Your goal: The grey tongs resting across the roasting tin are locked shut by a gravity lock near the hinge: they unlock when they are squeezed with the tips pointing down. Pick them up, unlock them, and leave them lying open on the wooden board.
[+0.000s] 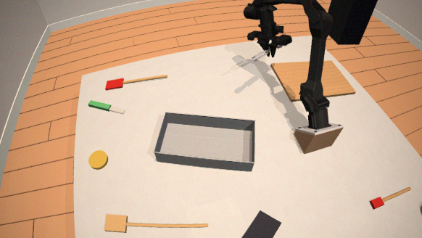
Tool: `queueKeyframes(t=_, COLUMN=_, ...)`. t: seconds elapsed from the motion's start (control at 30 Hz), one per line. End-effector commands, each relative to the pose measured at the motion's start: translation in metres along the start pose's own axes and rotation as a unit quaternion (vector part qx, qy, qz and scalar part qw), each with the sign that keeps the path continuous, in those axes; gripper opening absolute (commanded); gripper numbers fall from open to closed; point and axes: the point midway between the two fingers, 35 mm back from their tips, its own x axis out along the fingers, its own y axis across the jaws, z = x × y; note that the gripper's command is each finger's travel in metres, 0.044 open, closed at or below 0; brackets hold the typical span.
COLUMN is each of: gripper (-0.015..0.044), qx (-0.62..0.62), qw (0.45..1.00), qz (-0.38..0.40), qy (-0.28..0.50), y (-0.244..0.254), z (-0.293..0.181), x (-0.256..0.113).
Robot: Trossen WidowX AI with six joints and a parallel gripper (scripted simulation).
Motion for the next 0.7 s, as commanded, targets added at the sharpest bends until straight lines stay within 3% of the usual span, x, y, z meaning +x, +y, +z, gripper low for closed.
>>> queueKeyframes(t=0.0, gripper=-0.0150, qx=0.008, qw=1.000, qz=-0.010, qy=0.010, y=-0.003, z=0.007, x=0.005)
queueKeyframes(t=0.67, gripper=-0.0150, qx=0.067, qw=0.995, qz=-0.046, qy=0.050, y=-0.022, z=0.046, x=0.026)
